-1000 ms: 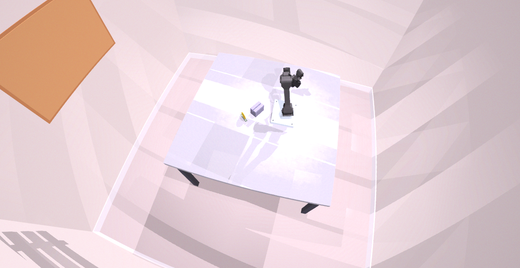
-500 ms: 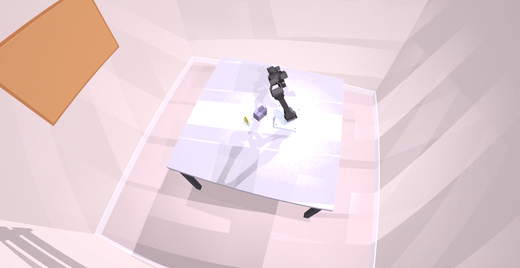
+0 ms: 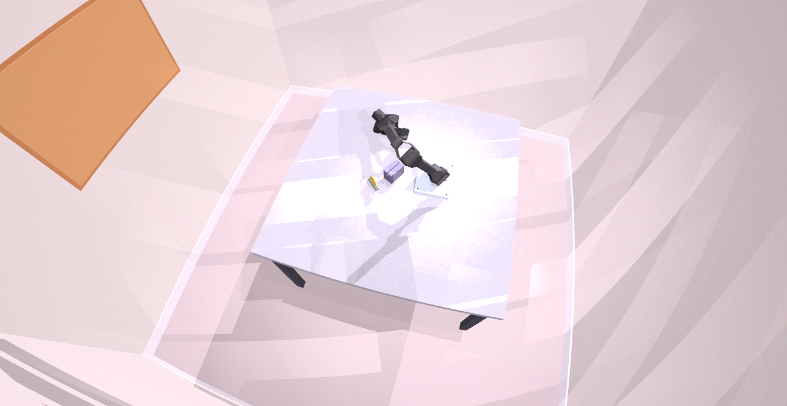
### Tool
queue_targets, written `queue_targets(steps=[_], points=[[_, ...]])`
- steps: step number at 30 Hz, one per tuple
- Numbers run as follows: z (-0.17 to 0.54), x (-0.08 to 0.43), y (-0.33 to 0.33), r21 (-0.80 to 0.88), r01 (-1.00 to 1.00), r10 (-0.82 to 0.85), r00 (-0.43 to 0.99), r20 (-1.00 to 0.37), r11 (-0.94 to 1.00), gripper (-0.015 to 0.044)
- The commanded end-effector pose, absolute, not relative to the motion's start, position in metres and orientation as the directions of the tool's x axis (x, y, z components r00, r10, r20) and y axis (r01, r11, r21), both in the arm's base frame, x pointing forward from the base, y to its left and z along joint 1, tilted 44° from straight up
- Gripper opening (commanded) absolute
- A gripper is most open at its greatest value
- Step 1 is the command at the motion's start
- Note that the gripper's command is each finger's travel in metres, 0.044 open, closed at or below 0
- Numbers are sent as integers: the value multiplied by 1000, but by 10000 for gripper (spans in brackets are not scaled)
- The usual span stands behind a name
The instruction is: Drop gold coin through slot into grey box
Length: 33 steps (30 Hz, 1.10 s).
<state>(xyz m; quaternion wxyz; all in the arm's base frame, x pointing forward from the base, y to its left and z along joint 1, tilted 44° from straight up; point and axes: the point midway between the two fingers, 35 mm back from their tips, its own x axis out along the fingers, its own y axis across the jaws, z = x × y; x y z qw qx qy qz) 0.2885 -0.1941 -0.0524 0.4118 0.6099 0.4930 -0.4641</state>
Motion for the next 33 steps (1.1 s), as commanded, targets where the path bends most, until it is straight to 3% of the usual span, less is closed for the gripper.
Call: queue_targets(steps=[1,7,12,33], points=[[-9,321,-148,155,986,357,122,-926,67,161],[58,345,-70,351,873,556,115,-823,339,161],[108,349,-16,509,730,683,81,-726,455,161],[71,353,16,517,724,688,80,-721,457,161]])
